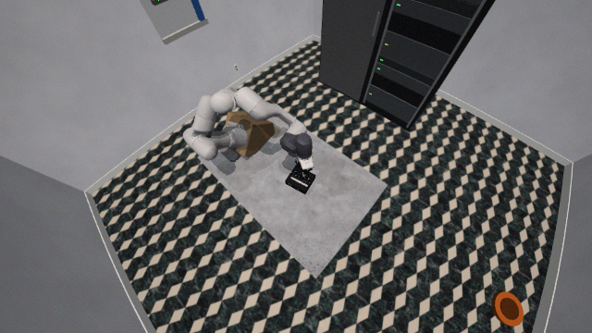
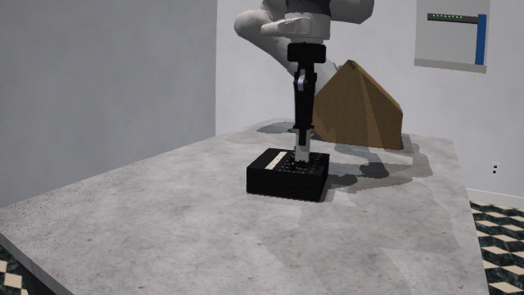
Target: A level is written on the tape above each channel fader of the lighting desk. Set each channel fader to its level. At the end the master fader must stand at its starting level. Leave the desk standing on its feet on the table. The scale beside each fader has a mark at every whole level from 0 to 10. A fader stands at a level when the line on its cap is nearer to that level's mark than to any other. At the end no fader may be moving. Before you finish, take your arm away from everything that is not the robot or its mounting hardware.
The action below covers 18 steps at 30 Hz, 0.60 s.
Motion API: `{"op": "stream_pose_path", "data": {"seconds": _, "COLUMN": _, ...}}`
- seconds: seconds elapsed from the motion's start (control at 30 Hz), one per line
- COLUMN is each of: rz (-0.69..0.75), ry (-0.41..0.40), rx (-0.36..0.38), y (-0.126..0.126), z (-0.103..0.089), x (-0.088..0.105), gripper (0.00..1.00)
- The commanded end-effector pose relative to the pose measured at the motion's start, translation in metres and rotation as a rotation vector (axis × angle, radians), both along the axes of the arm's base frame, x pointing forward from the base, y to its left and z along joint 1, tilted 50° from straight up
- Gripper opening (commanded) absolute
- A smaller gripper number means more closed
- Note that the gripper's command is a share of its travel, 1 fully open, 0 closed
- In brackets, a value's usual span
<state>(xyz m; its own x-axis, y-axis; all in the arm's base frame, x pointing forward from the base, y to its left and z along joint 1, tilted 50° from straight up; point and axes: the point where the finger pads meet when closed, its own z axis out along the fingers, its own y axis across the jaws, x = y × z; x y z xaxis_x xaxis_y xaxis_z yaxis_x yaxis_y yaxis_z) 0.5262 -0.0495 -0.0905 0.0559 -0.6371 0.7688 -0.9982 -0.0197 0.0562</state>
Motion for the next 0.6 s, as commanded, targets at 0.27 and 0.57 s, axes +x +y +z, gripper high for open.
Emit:
{"op": "stream_pose_path", "data": {"seconds": 0.27, "rz": 0.001, "ry": -0.005, "rx": 0.001, "y": -0.0008, "z": 0.0015, "x": 0.0022, "gripper": 0.00}}
{"op": "stream_pose_path", "data": {"seconds": 0.57, "rz": 0.001, "ry": -0.005, "rx": 0.001, "y": 0.0021, "z": -0.0020, "x": 0.0019, "gripper": 0.00}}
